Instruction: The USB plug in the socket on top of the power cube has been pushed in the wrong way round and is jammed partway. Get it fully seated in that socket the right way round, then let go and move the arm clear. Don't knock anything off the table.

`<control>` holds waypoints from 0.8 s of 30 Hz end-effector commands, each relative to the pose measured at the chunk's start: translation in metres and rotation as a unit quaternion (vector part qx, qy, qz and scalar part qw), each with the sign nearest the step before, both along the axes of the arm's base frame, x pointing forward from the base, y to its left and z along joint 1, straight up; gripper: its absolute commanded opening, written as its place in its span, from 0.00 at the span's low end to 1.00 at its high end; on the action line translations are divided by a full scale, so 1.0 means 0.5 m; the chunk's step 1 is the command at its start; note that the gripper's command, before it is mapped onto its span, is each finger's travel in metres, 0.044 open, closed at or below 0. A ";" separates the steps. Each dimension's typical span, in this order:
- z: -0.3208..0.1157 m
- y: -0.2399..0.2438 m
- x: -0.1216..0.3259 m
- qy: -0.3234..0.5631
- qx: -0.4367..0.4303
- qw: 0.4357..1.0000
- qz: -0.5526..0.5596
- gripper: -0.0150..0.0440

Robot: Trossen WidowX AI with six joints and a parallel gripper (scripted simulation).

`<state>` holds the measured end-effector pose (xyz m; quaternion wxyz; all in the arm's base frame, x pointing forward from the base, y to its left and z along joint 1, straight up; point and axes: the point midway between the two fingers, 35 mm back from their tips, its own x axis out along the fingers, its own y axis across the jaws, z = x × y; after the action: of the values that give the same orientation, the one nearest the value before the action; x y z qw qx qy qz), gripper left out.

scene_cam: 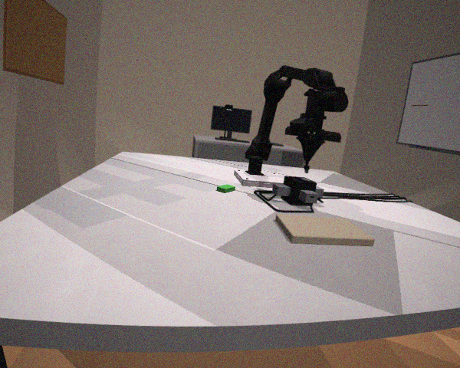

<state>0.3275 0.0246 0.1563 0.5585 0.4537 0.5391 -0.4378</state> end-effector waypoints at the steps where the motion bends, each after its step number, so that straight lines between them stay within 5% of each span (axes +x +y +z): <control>1: -0.001 0.000 0.000 0.000 -0.002 0.999 0.048 0.25; 24: -0.001 0.000 0.000 0.000 -0.012 0.940 0.341 0.25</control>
<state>0.3275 0.0246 0.1563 0.6711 0.2592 0.6479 -0.2502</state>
